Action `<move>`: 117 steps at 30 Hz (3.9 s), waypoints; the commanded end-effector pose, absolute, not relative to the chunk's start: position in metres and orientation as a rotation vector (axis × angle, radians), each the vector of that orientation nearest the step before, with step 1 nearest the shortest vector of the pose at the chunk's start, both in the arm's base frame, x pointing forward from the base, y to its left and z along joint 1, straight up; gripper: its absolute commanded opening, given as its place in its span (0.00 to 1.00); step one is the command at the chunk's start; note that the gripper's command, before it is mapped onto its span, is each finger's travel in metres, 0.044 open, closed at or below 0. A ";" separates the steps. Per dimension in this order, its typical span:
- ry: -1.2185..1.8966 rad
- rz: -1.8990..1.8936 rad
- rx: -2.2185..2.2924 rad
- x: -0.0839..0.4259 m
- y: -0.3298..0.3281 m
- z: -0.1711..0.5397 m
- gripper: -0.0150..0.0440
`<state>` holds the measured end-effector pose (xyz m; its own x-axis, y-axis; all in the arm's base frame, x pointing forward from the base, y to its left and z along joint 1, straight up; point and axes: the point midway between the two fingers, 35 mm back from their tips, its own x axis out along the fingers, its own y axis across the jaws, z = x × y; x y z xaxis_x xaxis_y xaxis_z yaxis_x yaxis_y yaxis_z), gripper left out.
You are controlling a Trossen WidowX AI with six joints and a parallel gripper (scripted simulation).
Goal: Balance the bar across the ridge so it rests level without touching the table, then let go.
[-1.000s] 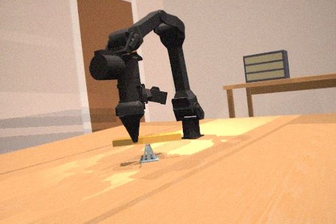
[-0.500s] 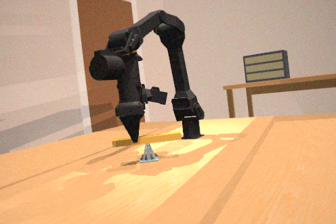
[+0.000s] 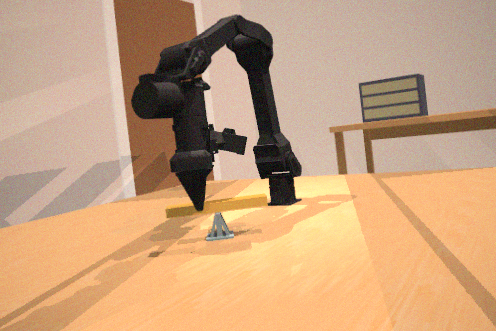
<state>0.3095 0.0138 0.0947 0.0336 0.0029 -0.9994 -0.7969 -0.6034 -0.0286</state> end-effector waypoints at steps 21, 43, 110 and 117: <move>0.811 1.637 -1.690 0.309 0.014 0.095 0.25; 0.811 1.637 -1.690 0.309 0.014 0.095 0.54; 0.812 1.637 -1.690 0.306 0.014 0.195 1.00; 0.812 1.637 -1.690 0.306 0.014 0.195 1.00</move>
<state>0.3062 0.0136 0.1930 0.0330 0.0028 -0.9995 -0.7970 -0.6034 -0.0280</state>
